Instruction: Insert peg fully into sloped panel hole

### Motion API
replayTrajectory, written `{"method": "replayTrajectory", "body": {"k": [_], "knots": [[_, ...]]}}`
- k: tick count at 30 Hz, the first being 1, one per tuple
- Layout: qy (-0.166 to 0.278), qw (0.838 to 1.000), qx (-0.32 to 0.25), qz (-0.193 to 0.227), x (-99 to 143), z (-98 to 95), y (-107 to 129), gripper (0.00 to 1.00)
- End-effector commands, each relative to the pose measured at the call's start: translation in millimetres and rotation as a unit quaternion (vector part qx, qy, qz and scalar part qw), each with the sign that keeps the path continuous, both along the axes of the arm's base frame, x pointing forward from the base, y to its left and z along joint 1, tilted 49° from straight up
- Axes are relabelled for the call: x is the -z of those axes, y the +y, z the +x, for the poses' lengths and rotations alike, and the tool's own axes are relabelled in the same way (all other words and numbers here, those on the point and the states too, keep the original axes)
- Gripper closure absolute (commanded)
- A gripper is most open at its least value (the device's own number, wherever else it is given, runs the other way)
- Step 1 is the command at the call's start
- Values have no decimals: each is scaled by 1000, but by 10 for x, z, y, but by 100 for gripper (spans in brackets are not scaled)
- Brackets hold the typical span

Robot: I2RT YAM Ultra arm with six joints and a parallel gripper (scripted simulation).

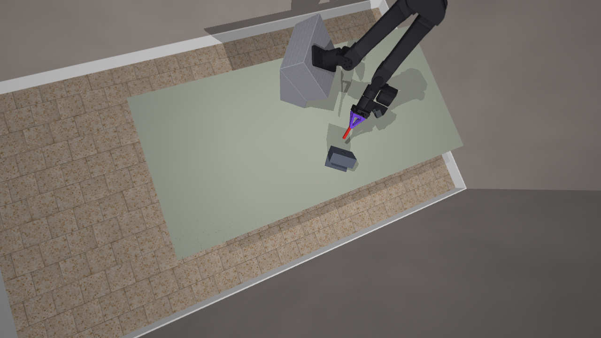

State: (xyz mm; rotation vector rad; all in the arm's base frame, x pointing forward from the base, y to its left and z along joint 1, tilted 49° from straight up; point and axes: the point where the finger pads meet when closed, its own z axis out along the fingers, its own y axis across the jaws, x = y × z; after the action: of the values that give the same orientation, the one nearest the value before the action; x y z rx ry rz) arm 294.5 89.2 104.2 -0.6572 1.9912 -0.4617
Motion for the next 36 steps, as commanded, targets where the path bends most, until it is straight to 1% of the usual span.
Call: {"method": "replayTrajectory", "body": {"k": [1,2,3,16,18,19,20,22,25,33,36], "knots": [[-18,1000,19,4,-49,-22,-58,100],[-27,999,19,9,-114,-4,-35,100],[-25,999,19,6,-72,-36,-49,100],[-68,997,25,26,-214,-139,5,100],[-68,997,25,26,-214,-139,5,100],[-75,996,26,31,-276,-129,26,100],[-74,996,26,29,-235,-156,12,100],[-76,996,26,30,-238,-170,13,100],[-74,996,29,29,-263,-134,21,100],[-76,994,43,60,-262,-129,20,100],[-76,994,45,65,-262,-129,20,100]]}}
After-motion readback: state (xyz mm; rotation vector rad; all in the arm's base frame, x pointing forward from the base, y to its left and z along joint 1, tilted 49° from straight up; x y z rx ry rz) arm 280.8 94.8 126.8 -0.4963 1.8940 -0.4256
